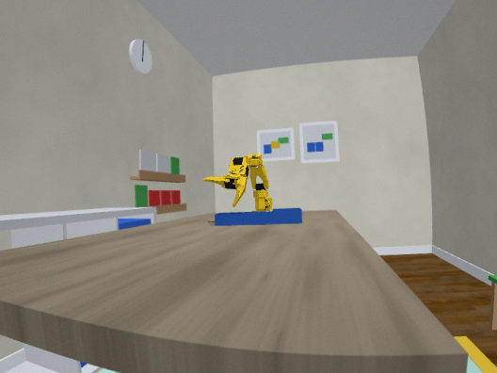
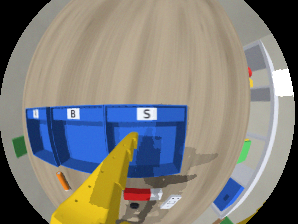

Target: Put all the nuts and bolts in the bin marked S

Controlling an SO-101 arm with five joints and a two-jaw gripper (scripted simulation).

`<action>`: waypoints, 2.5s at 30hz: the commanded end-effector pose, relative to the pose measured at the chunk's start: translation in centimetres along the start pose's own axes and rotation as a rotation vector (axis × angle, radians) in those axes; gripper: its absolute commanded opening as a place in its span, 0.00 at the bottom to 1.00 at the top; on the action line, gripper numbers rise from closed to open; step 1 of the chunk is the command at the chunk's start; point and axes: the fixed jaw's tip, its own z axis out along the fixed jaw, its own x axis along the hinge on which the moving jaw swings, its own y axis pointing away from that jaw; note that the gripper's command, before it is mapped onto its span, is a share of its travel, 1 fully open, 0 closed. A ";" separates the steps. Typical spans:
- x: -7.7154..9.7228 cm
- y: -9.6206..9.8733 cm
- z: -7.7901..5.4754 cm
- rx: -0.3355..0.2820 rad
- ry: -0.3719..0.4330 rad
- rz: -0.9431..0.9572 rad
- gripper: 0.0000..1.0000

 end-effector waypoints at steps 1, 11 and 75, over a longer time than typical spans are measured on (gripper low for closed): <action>-1.3 -0.6 -1.0 0.020 -0.064 -0.006 1.00; -1.3 -0.6 -1.0 0.020 -0.064 -0.006 1.00; -1.4 7.9 -2.6 -0.130 -0.042 0.093 1.00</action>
